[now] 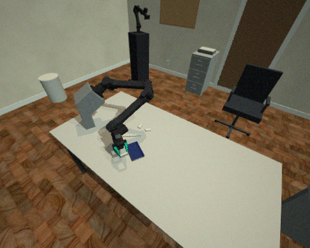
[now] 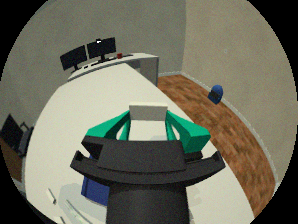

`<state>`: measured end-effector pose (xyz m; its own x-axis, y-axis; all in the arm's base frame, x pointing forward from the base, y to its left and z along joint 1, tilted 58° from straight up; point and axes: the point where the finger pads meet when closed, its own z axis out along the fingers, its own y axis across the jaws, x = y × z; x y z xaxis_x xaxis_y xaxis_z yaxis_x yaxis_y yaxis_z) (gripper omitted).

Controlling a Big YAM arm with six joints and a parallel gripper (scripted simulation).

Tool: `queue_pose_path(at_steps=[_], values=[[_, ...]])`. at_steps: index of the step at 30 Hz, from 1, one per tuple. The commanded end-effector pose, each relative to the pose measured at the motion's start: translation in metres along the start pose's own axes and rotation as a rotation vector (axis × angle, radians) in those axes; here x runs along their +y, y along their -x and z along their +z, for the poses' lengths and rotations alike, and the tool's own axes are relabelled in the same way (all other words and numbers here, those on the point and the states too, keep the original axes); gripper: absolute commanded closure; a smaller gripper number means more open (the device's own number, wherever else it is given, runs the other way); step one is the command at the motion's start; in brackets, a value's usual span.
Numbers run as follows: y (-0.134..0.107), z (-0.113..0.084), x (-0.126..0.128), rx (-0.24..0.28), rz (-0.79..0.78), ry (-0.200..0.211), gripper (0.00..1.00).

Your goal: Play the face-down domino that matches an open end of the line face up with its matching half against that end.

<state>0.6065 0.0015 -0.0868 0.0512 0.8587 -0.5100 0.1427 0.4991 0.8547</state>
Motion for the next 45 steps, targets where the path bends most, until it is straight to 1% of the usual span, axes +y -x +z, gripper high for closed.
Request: queue_pose_path(at_steps=[1, 4, 5, 14, 21, 22, 31, 38, 39, 45], values=[[-0.002, 0.002, 0.014, -0.006, 0.004, 0.037, 0.52], [-0.002, 0.002, 0.014, -0.006, 0.004, 0.037, 0.52], [0.003, 0.001, 0.002, -0.007, 0.000, 0.004, 0.52], [-0.012, 0.002, 0.015, 0.004, -0.007, 0.035, 0.52], [-0.012, 0.002, 0.015, 0.004, -0.007, 0.035, 0.52], [0.001, 0.003, 0.004, -0.009, 0.000, 0.009, 0.52], [-0.017, 0.000, 0.015, 0.014, -0.017, 0.030, 0.52], [-0.017, 0.000, 0.015, 0.014, -0.017, 0.030, 0.52], [-0.004, 0.003, 0.006, -0.003, -0.007, 0.012, 0.52], [-0.028, 0.004, 0.013, 0.013, -0.018, 0.020, 0.52]])
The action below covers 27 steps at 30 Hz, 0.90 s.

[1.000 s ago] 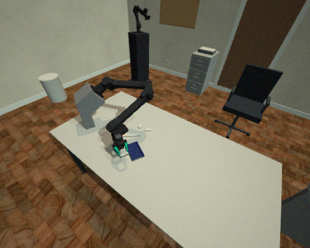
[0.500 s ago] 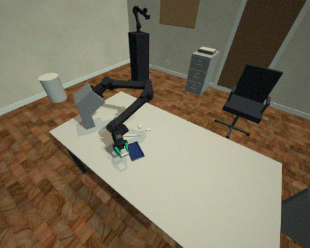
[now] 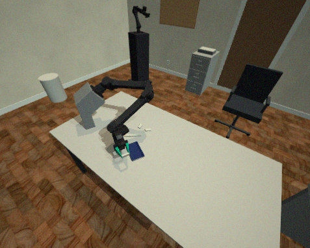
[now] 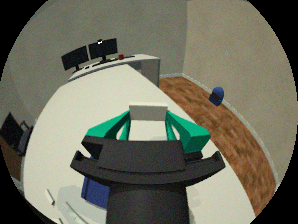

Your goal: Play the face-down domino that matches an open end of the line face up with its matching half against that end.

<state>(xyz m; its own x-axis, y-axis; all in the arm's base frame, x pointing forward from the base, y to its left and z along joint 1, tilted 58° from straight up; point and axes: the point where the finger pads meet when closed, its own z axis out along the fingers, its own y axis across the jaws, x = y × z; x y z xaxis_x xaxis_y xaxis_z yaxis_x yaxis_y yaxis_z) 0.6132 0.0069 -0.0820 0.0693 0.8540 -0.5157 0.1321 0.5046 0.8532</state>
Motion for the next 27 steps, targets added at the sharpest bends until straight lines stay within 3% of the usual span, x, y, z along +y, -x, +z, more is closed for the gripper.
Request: queue_pose_path(at_steps=[1, 10, 11, 20, 27], values=[[-0.029, -0.002, 0.006, 0.035, -0.015, 0.010, 0.52], [-0.037, -0.001, 0.008, 0.040, -0.019, 0.013, 0.52], [-0.021, 0.003, 0.014, 0.014, -0.004, 0.023, 0.52], [-0.059, 0.002, 0.009, 0.048, -0.025, -0.010, 0.52], [-0.059, 0.002, 0.009, 0.048, -0.025, -0.010, 0.52]])
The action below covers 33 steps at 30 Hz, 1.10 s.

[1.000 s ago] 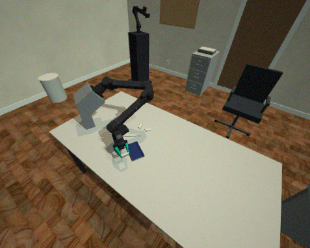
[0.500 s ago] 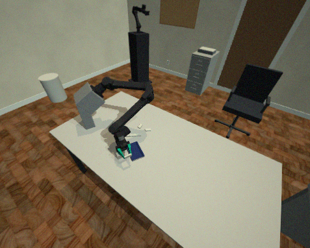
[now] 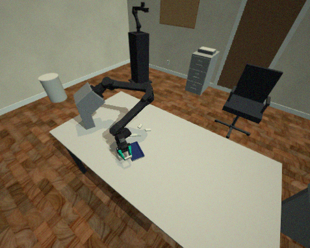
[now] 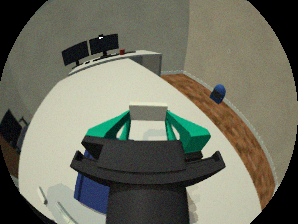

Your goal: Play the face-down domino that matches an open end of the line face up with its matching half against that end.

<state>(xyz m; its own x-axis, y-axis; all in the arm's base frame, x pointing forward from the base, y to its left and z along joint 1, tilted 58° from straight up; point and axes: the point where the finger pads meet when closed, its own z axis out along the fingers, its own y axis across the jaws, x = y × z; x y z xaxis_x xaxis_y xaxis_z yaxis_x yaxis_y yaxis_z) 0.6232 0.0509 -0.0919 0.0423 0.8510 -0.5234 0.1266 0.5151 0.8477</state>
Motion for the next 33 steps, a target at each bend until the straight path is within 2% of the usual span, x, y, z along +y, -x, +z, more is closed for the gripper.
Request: queue_pose_path(at_steps=[1, 10, 17, 18, 27, 33], values=[[0.003, 0.001, -0.001, -0.009, 0.001, -0.003, 0.52], [-0.037, -0.001, -0.012, 0.030, -0.013, -0.027, 0.52], [-0.037, -0.001, -0.012, 0.030, -0.013, -0.027, 0.52], [-0.019, 0.004, -0.009, -0.001, -0.006, -0.017, 0.52], [-0.060, 0.001, -0.019, 0.032, -0.009, -0.028, 0.52], [-0.060, 0.001, -0.019, 0.032, -0.009, -0.028, 0.52]])
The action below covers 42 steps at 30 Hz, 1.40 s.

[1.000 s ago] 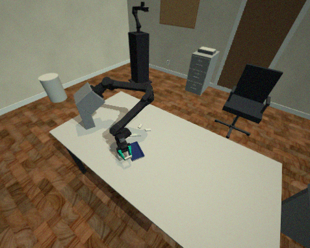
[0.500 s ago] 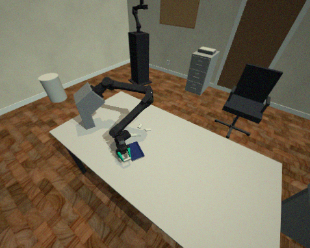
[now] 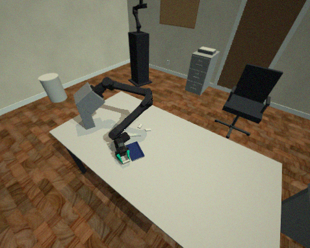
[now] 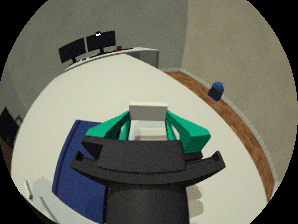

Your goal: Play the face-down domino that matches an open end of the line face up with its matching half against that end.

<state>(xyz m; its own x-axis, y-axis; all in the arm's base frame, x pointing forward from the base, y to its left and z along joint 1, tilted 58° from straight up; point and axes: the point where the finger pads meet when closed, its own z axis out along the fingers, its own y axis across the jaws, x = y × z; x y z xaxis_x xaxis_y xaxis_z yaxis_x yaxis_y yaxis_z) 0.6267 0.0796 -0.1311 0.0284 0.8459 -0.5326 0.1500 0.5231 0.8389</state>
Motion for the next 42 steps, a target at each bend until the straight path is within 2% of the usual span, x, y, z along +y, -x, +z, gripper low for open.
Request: queue_pose_path(at_steps=[1, 2, 11, 18, 19, 28, 35, 36, 42], values=[[-0.015, -0.003, -0.001, 0.020, 0.003, -0.005, 0.52], [0.003, 0.001, 0.000, -0.008, 0.003, -0.001, 0.52], [-0.026, -0.003, -0.004, 0.018, 0.009, -0.002, 0.52], [-0.026, -0.003, -0.004, 0.018, 0.009, -0.002, 0.52], [-0.005, 0.003, -0.002, -0.010, 0.008, 0.000, 0.52], [-0.027, -0.005, -0.004, 0.019, 0.012, 0.001, 0.52], [-0.027, -0.005, -0.004, 0.019, 0.012, 0.001, 0.52], [-0.005, 0.003, -0.003, -0.012, 0.012, -0.002, 0.28], [-0.005, 0.003, -0.003, -0.012, 0.012, -0.002, 0.28]])
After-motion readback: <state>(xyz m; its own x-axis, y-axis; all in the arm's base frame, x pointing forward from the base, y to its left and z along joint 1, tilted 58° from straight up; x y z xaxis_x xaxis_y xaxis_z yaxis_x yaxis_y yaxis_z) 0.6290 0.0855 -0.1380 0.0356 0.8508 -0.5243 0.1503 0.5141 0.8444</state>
